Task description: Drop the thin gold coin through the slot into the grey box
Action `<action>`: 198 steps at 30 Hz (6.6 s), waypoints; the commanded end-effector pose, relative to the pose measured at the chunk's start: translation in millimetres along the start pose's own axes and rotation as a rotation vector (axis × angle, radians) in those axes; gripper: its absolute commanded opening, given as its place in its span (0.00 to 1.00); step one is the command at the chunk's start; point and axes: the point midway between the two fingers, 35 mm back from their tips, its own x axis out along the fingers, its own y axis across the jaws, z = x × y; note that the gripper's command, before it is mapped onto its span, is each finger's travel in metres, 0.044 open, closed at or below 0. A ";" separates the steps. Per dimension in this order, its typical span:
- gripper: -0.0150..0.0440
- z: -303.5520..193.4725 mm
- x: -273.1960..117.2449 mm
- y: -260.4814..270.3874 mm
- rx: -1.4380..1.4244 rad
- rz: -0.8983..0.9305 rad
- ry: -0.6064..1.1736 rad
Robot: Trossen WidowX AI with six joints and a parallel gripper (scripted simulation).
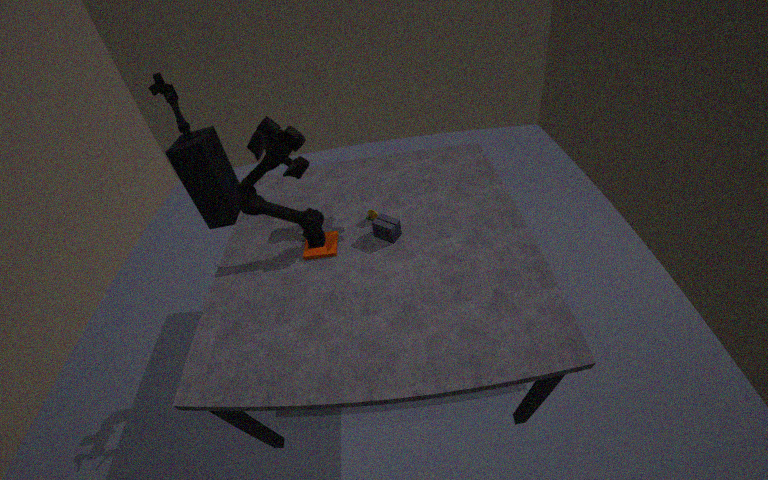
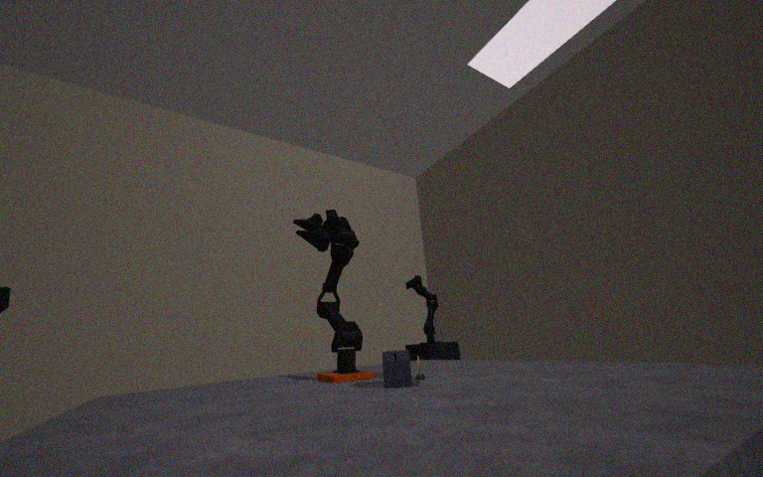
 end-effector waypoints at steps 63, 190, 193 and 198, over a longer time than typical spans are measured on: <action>0.53 -68.1 -282.0 391.2 -0.058 1.267 1.091; 0.25 -43.8 -250.0 389.9 -0.086 1.291 1.057; 0.25 -41.3 -244.4 392.9 -0.087 1.292 1.054; 0.25 -37.2 -233.9 398.0 -0.086 1.290 1.055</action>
